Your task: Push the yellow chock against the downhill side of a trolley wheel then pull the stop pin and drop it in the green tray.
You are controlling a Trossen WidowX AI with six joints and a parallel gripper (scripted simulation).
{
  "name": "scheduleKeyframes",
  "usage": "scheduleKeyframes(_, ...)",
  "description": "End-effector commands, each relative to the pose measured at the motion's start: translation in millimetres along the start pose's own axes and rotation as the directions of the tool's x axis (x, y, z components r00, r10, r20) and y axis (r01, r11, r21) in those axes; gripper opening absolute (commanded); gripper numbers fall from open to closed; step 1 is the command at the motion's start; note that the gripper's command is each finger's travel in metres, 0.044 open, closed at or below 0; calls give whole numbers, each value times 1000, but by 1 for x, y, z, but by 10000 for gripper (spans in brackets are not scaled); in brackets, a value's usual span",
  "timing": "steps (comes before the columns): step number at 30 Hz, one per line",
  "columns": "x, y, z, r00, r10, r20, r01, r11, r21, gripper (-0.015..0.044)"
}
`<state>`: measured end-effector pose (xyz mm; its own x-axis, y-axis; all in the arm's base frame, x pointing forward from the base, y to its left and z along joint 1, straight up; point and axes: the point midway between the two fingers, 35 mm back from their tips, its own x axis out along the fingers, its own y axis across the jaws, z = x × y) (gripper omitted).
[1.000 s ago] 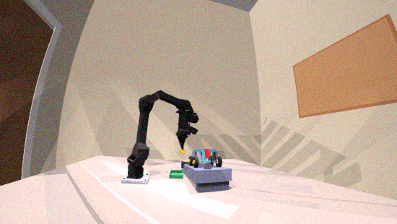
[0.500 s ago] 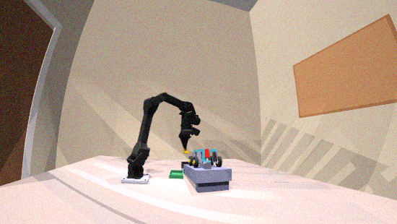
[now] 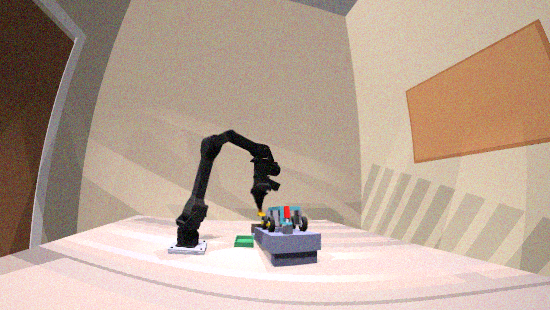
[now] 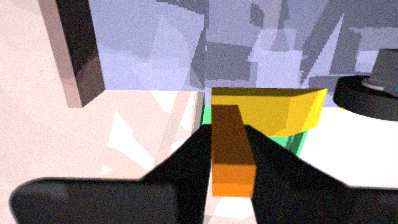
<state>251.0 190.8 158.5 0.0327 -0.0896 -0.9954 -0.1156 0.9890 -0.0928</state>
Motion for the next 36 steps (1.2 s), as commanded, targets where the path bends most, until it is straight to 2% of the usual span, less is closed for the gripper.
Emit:
scheduleKeyframes(1,11,-1,0,1000,-8,-5,8,1000,-6,0)
scheduleKeyframes(18,49,-3,-1,1000,-9,-5,9,1000,-6,0)
scheduleKeyframes(36,45,-16,2,1000,-10,-5,10,1000,-6,0)
